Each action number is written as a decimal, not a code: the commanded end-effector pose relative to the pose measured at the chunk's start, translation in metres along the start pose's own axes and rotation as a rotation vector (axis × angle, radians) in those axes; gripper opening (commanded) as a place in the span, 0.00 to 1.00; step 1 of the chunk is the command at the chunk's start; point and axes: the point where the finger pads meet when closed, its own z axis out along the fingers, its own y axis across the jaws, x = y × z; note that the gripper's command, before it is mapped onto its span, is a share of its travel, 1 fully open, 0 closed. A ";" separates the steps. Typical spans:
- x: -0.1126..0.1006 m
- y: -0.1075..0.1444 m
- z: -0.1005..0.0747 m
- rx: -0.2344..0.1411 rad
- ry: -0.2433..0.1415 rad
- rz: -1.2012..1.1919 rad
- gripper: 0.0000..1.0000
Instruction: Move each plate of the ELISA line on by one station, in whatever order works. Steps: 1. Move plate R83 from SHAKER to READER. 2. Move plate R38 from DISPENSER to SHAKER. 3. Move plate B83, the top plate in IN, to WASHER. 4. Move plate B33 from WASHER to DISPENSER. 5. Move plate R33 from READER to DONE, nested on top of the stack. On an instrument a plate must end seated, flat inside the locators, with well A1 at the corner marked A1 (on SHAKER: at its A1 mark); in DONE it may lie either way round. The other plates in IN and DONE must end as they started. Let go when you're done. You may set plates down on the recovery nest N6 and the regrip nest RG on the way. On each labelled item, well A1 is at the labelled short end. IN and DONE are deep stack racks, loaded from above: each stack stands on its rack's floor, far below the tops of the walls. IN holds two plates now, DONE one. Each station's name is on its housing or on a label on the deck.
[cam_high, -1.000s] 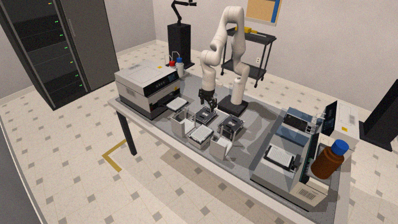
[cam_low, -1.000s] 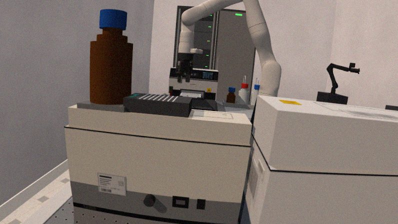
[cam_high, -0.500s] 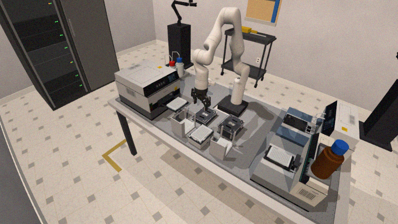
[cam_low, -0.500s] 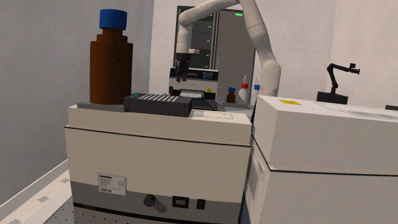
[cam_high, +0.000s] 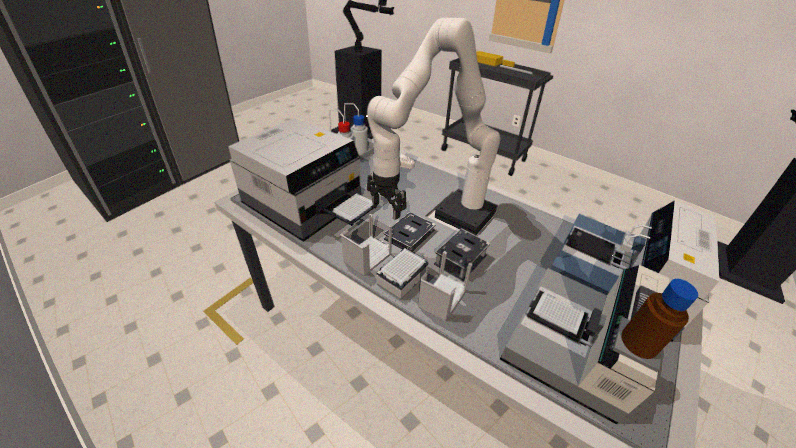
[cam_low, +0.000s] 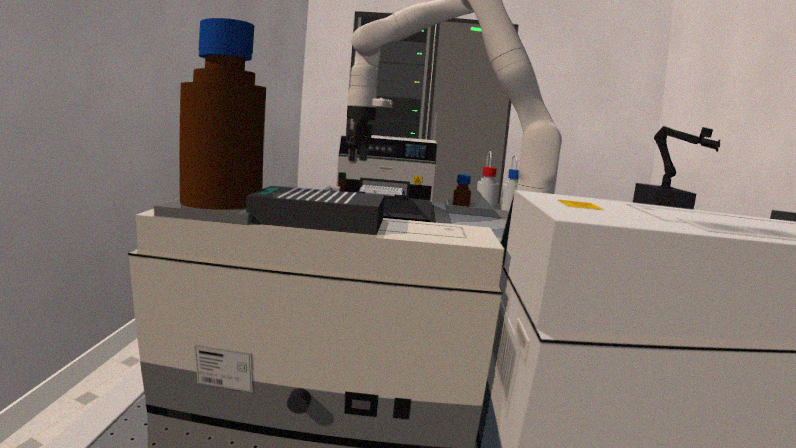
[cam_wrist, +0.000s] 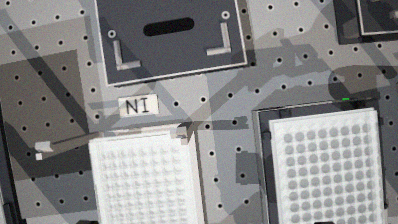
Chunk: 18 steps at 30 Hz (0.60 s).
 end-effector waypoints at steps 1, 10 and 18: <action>-0.010 -0.009 0.001 0.002 0.005 -0.109 1.00; -0.036 -0.024 0.001 0.003 0.006 -0.119 1.00; -0.054 -0.033 0.001 0.003 0.006 -0.119 1.00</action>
